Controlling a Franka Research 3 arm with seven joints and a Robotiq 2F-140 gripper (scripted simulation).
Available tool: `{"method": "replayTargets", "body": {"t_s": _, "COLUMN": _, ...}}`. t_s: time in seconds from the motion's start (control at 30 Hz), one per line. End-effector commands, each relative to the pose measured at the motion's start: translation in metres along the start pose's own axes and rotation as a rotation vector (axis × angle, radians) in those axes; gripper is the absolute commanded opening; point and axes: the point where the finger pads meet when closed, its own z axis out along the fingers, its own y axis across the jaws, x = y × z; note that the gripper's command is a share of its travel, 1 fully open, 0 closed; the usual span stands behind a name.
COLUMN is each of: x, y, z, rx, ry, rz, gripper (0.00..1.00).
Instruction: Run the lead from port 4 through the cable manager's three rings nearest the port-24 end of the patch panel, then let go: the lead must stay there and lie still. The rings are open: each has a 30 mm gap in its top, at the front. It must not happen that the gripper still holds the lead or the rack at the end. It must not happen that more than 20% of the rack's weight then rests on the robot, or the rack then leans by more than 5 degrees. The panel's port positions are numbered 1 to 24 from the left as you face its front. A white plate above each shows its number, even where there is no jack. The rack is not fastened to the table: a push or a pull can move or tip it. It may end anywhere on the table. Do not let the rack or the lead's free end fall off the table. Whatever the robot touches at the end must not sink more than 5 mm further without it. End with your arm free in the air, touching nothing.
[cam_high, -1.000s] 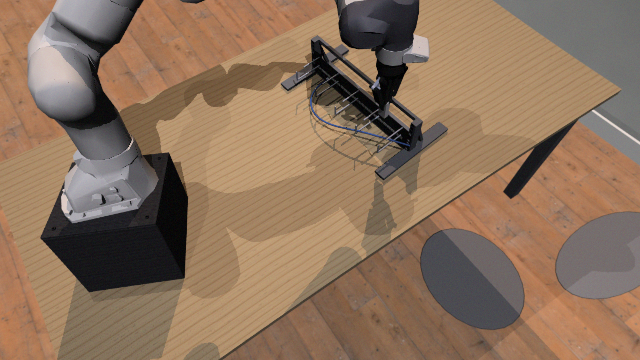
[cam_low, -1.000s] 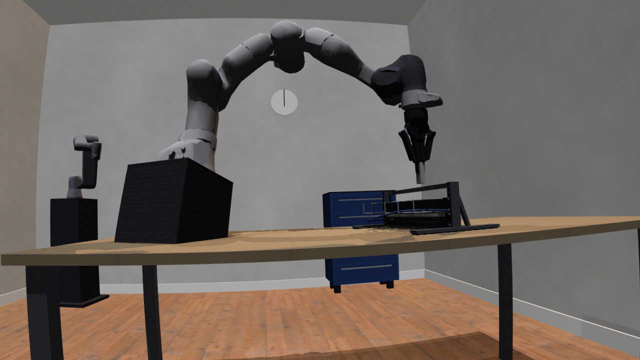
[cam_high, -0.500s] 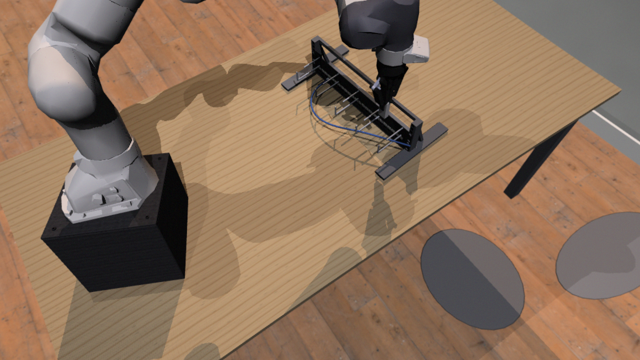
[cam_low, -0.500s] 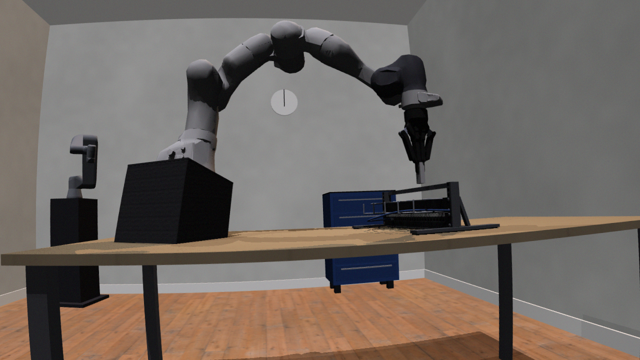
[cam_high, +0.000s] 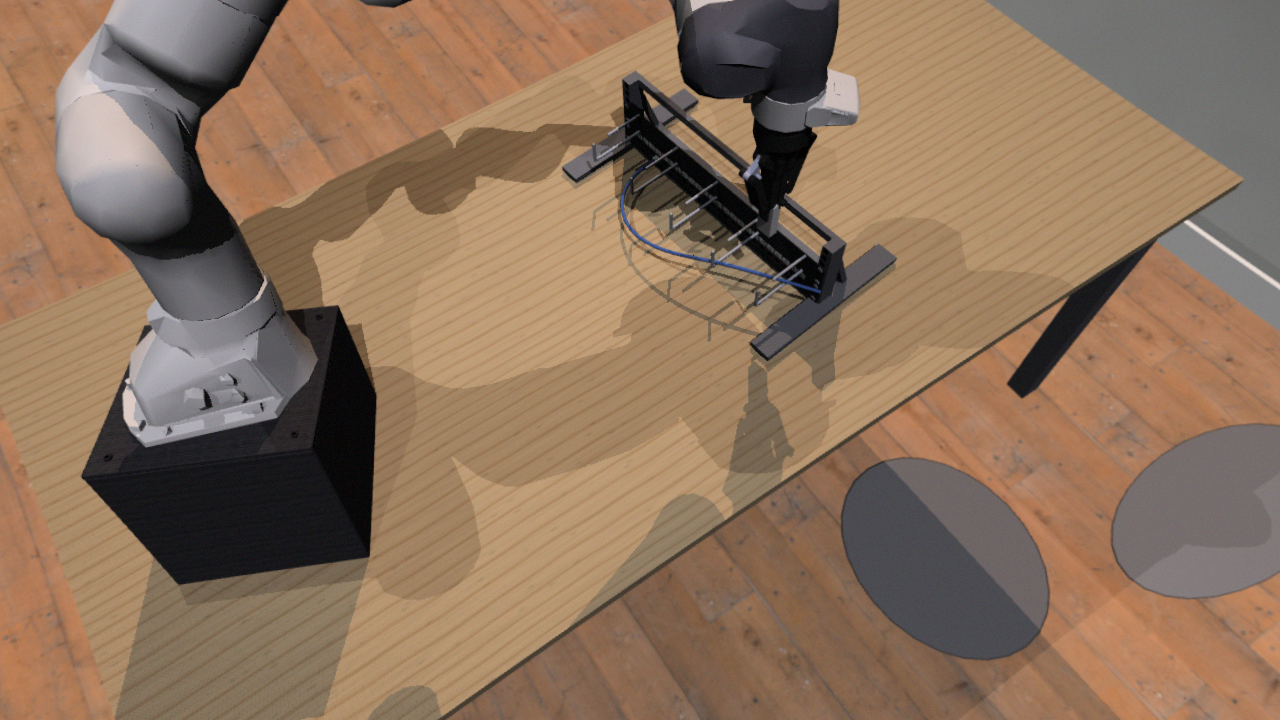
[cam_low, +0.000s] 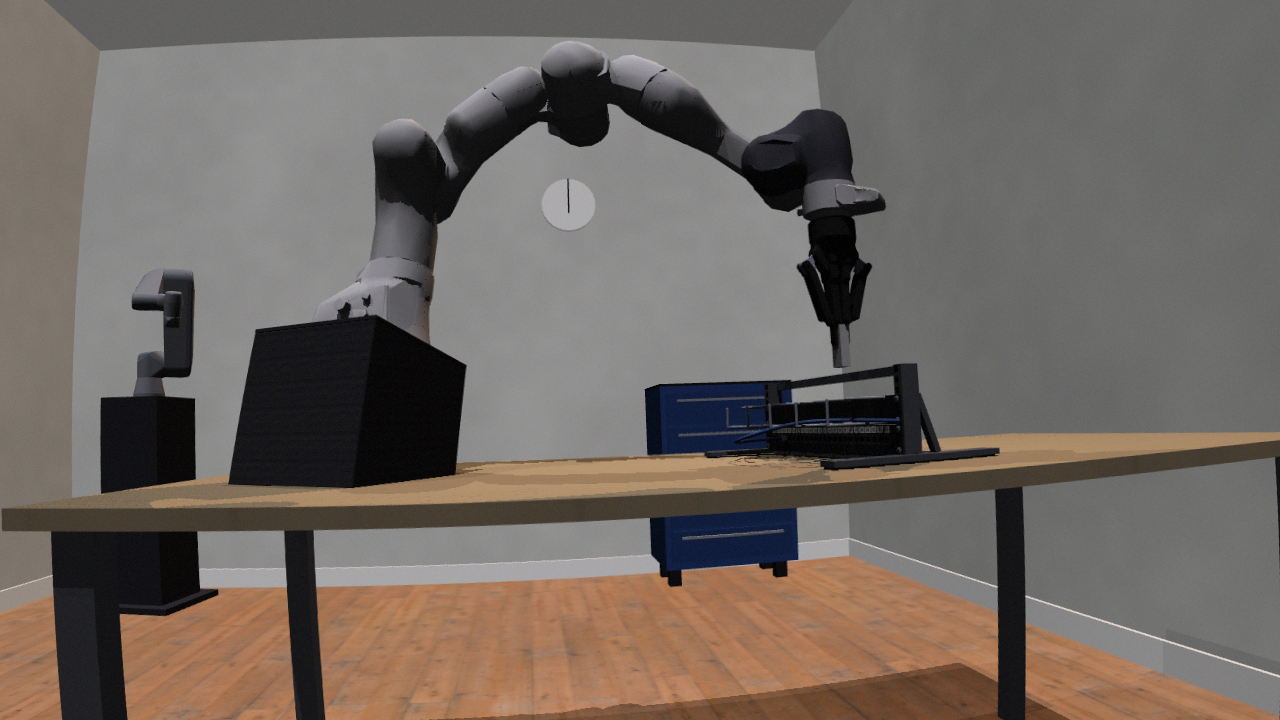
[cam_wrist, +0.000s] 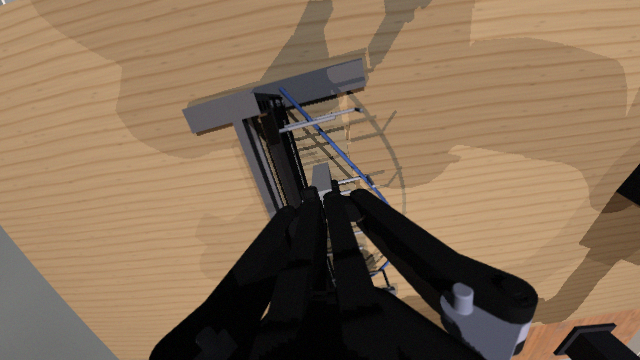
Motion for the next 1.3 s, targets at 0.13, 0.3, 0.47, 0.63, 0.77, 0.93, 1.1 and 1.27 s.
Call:
{"method": "replayTargets", "body": {"t_s": 0.13, "x": 0.0, "y": 0.001, "z": -0.001, "rx": -0.003, "ry": 0.0, "rz": 0.005, "gripper": 0.0}}
{"method": "replayTargets", "body": {"t_s": 0.3, "x": 0.0, "y": 0.001, "z": -0.001, "rx": -0.003, "ry": 0.0, "rz": 0.005, "gripper": 0.0}}
{"method": "replayTargets", "body": {"t_s": 0.47, "x": 0.0, "y": 0.001, "z": -0.001, "rx": -0.003, "ry": 0.0, "rz": 0.005, "gripper": 0.0}}
{"method": "replayTargets", "body": {"t_s": 0.63, "x": -0.007, "y": 0.002, "z": -0.001, "rx": -0.003, "ry": 0.0, "rz": 0.012, "gripper": 0.0}}
{"method": "replayTargets", "body": {"t_s": 0.77, "x": -0.06, "y": 0.013, "z": -0.001, "rx": -0.001, "ry": -0.001, "rz": 0.065, "gripper": 0.0}}
{"method": "replayTargets", "body": {"t_s": 0.93, "x": -0.123, "y": 0.036, "z": -0.001, "rx": -0.001, "ry": -0.002, "rz": 0.128, "gripper": 0.0}}
{"method": "replayTargets", "body": {"t_s": 1.1, "x": -0.199, "y": 0.086, "z": -0.001, "rx": -0.003, "ry": -0.001, "rz": 0.21, "gripper": 0.0}}
{"method": "replayTargets", "body": {"t_s": 1.27, "x": -0.211, "y": 0.097, "z": -0.001, "rx": -0.003, "ry": 0.0, "rz": 0.223, "gripper": 0.2}}
